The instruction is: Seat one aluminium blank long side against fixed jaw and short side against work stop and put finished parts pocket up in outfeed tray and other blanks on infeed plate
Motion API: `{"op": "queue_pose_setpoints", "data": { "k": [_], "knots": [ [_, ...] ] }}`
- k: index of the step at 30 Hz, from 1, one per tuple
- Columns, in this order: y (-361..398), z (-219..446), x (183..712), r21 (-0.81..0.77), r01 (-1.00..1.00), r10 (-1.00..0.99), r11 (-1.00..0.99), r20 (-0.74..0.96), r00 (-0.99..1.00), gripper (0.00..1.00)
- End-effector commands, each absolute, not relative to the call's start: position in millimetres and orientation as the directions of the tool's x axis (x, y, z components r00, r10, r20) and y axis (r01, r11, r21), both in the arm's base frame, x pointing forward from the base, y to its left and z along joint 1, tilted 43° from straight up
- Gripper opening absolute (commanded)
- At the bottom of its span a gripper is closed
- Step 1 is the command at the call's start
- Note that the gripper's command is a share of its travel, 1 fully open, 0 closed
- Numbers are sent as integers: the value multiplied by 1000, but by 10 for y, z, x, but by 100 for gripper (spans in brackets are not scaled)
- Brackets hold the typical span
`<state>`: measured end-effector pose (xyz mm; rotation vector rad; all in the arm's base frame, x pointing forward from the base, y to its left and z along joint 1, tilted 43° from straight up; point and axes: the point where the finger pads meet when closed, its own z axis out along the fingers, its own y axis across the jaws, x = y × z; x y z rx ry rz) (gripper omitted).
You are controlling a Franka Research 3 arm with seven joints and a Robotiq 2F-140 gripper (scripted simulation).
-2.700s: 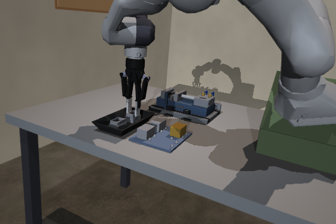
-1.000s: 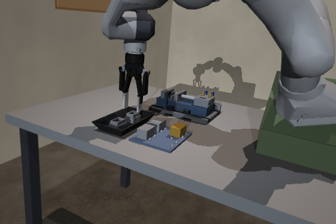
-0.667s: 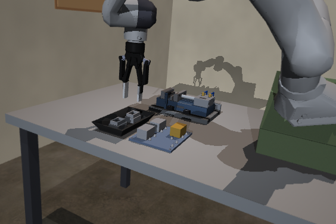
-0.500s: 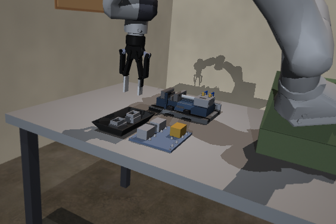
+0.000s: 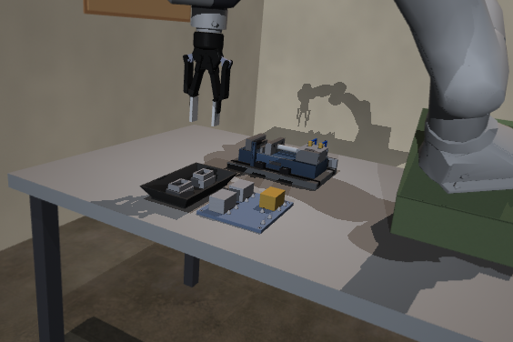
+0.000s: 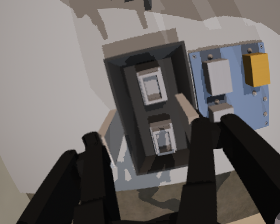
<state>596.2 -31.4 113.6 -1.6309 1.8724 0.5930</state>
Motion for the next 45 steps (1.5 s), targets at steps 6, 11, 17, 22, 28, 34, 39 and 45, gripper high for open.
{"op": "queue_pose_setpoints", "data": {
  "k": [6,11,17,22,28,34,39,45],
  "knots": [
    [-319,1176,5934,-26,-987,-723,157,-684,-97,0],
    [-319,1176,5934,-26,-987,-723,157,-684,-97,0],
    [-319,1176,5934,-26,-987,-723,157,-684,-97,0],
    [-319,1176,5934,-26,-987,-723,157,-684,-97,0],
    [-319,1176,5934,-26,-987,-723,157,-684,-97,0],
    [-319,1176,5934,-26,-987,-723,157,-684,-97,0],
    [-292,1202,5908,-26,-987,-723,157,-684,-97,0],
    [38,1488,5556,-25,-987,-721,160,-686,-100,0]
  ]
}}
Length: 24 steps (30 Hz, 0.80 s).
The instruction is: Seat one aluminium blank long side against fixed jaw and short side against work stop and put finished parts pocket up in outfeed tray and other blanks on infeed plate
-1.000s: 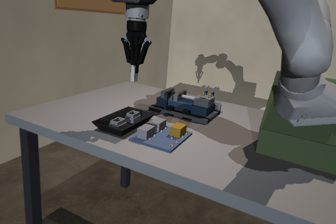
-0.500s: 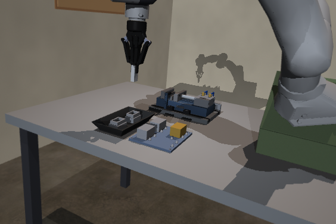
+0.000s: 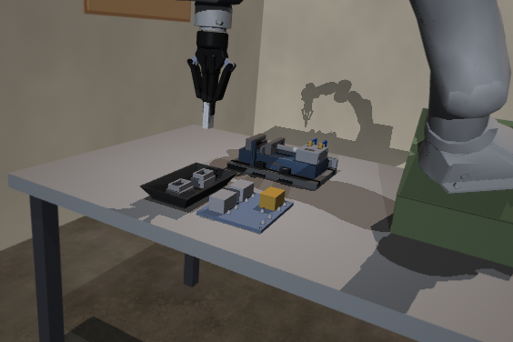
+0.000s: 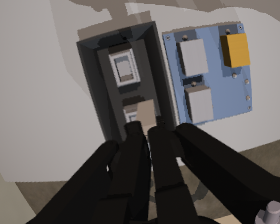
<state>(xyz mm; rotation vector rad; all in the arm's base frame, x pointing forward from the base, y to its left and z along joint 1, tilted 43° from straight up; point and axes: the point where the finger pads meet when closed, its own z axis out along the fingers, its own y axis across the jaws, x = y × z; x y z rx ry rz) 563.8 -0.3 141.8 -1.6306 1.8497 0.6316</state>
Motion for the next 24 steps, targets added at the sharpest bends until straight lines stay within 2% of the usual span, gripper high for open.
{"op": "queue_pose_setpoints", "data": {
  "k": [1,6,9,10,24],
  "knots": [
    [166,1580,5399,-25,-987,-721,161,-686,-100,0],
    [540,1780,4856,-22,-987,-723,160,-684,-102,0],
    [569,1790,4809,-22,-987,-723,160,-683,-102,0],
    [569,1790,4809,-22,-987,-723,160,-683,-102,40],
    [569,1790,4809,-22,-987,-723,160,-683,-102,40]
  ]
}}
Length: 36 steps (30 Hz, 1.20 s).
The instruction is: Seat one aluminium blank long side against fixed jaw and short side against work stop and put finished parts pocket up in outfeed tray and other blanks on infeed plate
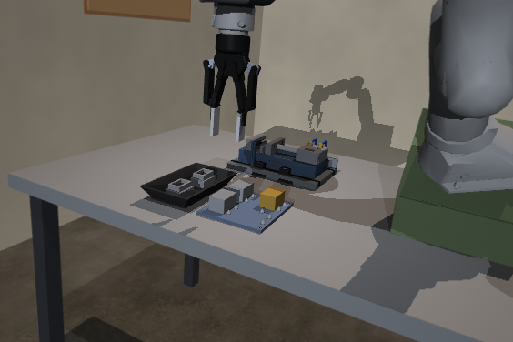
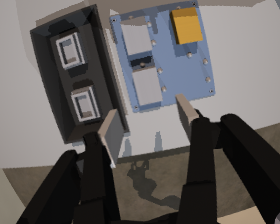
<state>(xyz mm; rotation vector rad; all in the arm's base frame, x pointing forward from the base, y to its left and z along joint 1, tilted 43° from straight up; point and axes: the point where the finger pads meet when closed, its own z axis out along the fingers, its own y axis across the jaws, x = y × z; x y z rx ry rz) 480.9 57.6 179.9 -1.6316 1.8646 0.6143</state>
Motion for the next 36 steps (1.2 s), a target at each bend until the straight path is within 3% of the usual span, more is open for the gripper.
{"op": "queue_pose_setpoints", "data": {
  "k": [1,36],
  "knots": [
    [569,1790,4809,-22,-987,-723,160,-683,-102,40],
    [689,1663,4831,-22,-987,-723,160,-684,-102,40]
  ]
}}
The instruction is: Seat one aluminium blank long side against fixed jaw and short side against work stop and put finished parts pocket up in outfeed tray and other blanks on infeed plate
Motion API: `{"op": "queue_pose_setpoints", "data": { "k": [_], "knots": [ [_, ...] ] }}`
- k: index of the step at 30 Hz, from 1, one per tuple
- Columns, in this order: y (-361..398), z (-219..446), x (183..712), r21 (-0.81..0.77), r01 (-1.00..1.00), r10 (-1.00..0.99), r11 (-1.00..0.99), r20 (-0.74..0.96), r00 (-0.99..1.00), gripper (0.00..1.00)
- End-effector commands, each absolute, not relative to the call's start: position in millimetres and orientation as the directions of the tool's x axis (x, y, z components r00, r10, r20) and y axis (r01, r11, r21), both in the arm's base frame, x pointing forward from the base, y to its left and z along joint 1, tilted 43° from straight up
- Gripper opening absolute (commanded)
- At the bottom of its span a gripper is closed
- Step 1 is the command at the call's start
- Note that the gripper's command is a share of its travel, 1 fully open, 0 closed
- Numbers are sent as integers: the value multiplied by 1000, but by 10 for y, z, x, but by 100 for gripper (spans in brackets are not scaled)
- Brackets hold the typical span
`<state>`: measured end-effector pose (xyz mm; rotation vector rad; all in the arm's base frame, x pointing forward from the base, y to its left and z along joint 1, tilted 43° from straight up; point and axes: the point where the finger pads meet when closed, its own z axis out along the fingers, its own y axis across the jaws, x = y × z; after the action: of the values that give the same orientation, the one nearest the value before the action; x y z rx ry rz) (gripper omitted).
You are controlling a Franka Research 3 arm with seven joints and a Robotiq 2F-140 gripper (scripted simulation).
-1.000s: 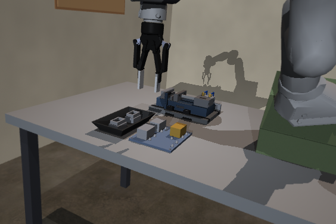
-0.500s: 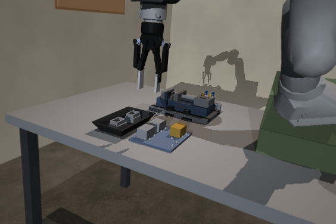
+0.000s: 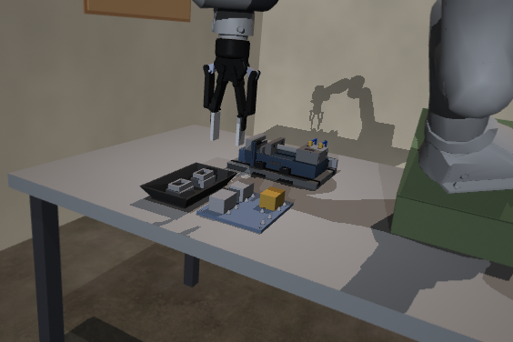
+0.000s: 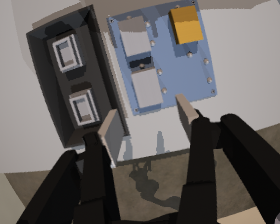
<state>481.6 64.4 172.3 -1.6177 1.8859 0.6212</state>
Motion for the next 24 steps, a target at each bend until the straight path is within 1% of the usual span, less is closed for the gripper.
{"op": "queue_pose_setpoints", "data": {
  "k": [1,24],
  "knots": [
    [710,1641,4835,-22,-987,-723,160,-684,-102,40],
    [1235,1089,4931,-22,-987,-723,160,-684,-102,40]
  ]
}}
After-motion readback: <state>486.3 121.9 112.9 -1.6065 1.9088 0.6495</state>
